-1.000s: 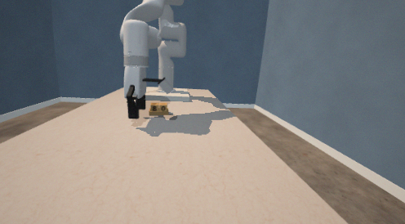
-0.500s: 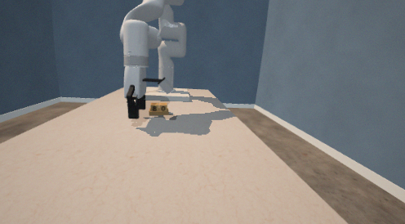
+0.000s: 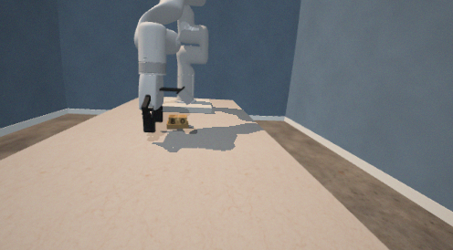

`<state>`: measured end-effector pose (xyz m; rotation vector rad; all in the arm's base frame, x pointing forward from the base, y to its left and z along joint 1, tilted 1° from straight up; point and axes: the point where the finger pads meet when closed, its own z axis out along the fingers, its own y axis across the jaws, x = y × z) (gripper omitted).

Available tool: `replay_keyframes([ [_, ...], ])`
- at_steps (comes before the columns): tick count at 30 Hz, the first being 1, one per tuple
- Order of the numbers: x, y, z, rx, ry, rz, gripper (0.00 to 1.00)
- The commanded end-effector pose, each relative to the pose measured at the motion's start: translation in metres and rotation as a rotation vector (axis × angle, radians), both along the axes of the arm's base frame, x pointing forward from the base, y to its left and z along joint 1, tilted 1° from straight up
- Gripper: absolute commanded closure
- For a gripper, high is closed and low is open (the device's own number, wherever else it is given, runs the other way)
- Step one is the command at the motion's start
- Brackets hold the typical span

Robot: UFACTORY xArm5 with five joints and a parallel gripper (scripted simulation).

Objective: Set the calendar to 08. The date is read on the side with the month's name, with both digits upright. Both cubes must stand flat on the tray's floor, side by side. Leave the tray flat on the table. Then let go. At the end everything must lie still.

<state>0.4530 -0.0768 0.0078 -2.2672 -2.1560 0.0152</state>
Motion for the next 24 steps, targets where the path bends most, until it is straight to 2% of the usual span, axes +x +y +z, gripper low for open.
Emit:
replay_keyframes([
  [1, 0.001, 0.000, 0.001, -0.001, -0.004, 0.000, 0.00],
  [18, 0.001, 0.000, 0.002, -0.001, -0.004, 0.000, 0.00],
  [24, 0.002, 0.000, 0.016, -0.001, -0.004, 0.000, 0.00],
])
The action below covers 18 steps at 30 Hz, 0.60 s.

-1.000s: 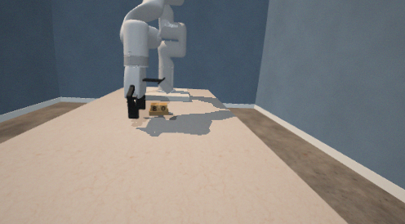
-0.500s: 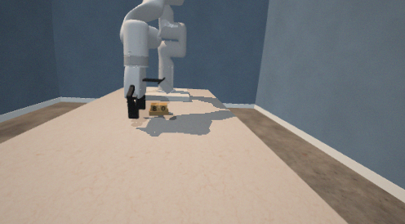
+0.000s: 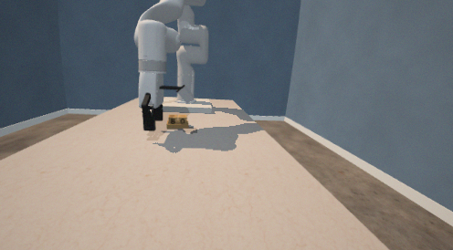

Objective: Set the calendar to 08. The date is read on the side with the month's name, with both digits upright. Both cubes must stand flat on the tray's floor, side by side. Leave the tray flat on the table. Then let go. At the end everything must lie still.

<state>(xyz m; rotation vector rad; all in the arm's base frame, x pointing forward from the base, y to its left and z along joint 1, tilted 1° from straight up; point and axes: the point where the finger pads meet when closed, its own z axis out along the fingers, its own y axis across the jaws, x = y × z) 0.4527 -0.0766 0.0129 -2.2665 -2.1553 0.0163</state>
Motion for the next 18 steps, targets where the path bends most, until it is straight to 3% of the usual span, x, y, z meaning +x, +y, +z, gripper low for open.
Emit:
replay_keyframes([
  [1, 0.0019, -0.0002, 0.0139, -0.001, -0.005, 0.000, 0.00],
  [12, 0.0013, -0.0004, 0.0220, -0.001, -0.005, -0.019, 0.00],
  [18, -0.0063, -0.0023, 0.0222, -0.004, -0.004, -0.227, 0.00],
])
